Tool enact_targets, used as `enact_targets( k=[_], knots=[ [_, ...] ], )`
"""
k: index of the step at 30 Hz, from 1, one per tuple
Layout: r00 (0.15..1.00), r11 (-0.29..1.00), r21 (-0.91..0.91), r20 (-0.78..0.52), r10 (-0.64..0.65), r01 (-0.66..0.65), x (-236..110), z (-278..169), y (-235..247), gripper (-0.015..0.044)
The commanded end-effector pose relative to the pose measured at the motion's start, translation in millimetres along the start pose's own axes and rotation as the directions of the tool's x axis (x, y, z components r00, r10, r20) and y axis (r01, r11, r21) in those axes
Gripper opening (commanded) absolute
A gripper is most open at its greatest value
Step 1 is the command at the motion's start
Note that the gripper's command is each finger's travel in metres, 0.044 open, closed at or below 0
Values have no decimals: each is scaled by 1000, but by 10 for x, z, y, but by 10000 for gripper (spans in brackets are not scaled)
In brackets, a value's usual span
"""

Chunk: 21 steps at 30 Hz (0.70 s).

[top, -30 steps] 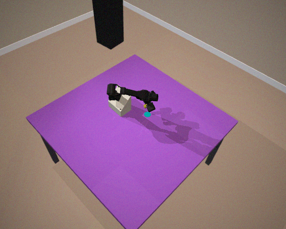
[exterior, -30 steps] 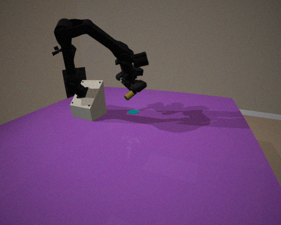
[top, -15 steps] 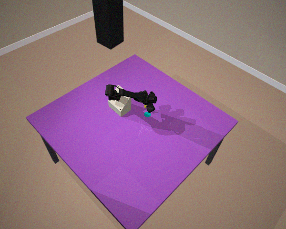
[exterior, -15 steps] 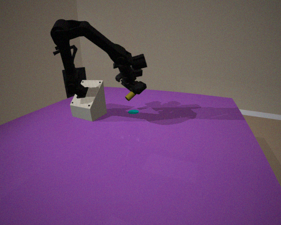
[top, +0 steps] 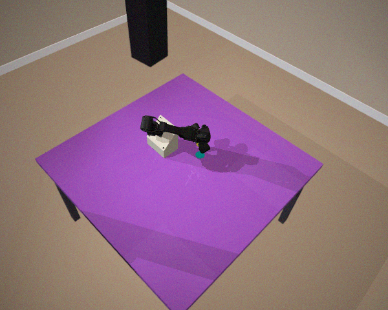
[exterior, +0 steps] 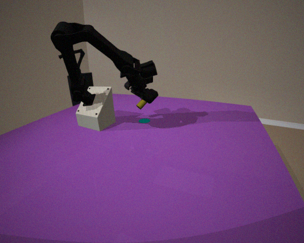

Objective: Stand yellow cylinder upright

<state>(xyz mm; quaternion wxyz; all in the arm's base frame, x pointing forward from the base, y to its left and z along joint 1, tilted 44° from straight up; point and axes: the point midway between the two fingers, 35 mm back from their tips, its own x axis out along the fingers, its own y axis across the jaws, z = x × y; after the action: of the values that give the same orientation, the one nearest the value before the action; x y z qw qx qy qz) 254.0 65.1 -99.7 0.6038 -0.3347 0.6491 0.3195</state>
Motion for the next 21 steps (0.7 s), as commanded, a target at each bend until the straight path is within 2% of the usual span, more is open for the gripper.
enact_targets(
  k=[1, 21],
  knots=[
    [999, 1000, -9, 32, 2, -2, -6, 12, -1, 105],
    [985, 999, -33, 171, 4, 1, -14, 3, -17, 105]
  ],
)
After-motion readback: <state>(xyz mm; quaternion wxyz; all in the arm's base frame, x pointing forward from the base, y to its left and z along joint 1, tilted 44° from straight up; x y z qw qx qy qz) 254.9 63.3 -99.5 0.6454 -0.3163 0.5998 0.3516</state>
